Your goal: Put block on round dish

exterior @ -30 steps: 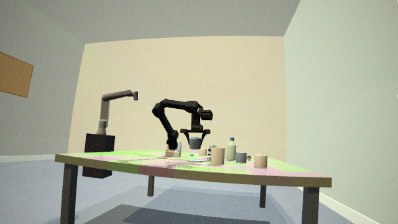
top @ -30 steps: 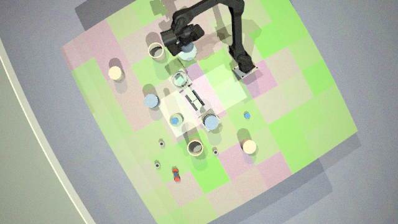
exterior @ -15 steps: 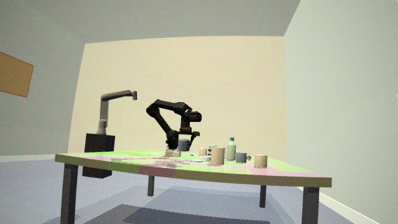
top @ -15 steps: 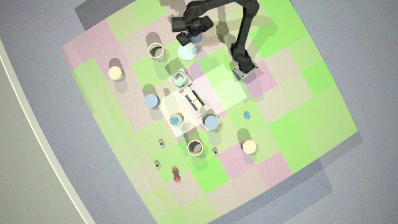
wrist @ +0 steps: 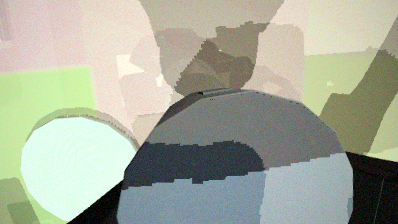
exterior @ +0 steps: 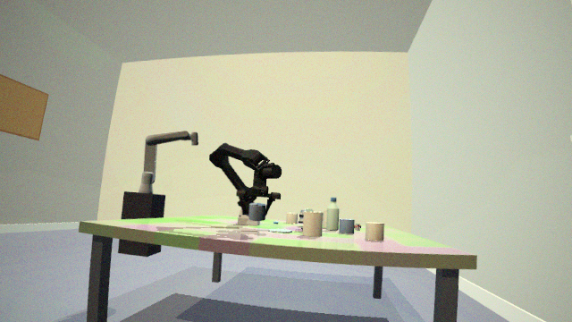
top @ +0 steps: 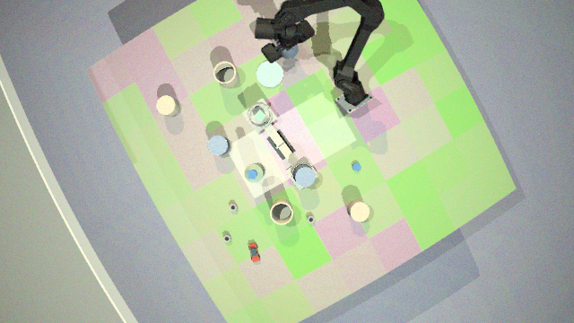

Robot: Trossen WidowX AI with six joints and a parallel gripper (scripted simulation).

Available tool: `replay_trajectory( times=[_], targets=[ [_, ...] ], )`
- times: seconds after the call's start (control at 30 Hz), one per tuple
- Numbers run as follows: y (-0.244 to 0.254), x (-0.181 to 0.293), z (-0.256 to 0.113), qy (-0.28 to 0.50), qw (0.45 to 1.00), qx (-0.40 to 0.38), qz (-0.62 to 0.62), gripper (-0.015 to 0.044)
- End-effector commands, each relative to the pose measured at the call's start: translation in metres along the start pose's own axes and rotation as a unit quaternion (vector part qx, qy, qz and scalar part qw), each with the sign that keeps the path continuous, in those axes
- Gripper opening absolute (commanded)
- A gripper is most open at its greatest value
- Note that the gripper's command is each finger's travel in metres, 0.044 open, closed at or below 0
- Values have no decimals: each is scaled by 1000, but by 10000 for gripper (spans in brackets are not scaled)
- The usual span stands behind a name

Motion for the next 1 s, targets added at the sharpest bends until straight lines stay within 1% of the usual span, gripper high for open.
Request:
replay_trajectory(
  times=[0.0,0.2,0.8,0.97],
  targets=[
    [-1,0,8,-2,1000,-5,1,0],
    [-2,0,24,-5,1000,-4,0,0],
    [-2,-1,47,-6,1000,-4,0,0],
    [-3,-1,42,-6,1000,-1,3,131]
  ],
)
Point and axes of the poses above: the point midway between the two fingers, 35 mm back from their tips, its own z axis out along the fingers, its own y axis across the jaws, x = y × z, the point moved 3 cm from there along -z, back along the fingers, and after that the axes turned 13 degrees about -z, right-handed, at the moved point
